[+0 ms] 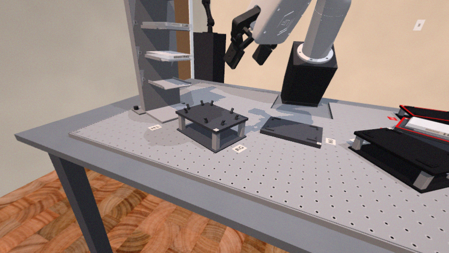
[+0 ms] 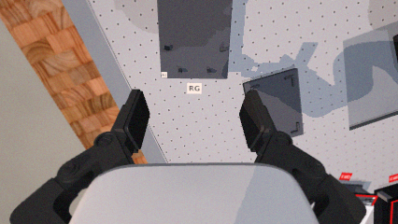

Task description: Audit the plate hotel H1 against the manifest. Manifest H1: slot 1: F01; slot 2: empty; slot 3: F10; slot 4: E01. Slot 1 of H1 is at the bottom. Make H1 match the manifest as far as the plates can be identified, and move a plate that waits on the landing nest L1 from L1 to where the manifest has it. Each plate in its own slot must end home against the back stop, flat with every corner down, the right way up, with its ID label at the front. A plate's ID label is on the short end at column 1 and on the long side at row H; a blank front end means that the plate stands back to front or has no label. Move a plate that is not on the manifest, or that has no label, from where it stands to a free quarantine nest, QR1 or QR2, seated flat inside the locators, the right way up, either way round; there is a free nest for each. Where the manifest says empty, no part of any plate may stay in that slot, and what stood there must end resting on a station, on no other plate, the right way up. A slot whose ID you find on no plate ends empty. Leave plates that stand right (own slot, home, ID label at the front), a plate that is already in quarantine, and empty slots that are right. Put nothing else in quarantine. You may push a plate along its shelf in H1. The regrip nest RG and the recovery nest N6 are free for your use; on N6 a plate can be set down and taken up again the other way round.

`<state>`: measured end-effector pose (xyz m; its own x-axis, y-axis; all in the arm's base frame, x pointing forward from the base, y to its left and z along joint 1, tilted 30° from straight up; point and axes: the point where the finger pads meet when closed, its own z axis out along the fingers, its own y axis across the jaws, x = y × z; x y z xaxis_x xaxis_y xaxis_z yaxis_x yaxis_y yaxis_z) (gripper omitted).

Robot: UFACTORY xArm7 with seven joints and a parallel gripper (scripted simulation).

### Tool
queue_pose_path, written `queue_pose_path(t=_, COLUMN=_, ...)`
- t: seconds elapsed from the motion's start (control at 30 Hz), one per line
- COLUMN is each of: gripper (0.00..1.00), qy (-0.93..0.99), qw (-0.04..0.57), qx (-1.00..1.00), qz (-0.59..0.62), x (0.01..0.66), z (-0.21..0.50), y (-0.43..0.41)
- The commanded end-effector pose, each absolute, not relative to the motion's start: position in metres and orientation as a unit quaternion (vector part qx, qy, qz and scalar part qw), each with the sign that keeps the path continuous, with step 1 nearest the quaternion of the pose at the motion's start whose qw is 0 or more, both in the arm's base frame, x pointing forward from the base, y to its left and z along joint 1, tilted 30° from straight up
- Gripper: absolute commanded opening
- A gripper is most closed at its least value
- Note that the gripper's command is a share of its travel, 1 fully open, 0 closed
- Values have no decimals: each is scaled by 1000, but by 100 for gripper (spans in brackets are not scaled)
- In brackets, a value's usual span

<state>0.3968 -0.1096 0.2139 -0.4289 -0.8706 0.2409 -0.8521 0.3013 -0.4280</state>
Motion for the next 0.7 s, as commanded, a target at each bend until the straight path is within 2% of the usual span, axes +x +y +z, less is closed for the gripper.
queue_pose_path(t=0.0, gripper=100, qy=807, qw=-13, qx=-522, qz=-275, x=397, z=215, y=-110)
queue_pose_path(t=0.67, gripper=100, qy=798, qw=-127, qx=-478, qz=-346, x=397, z=215, y=-109)
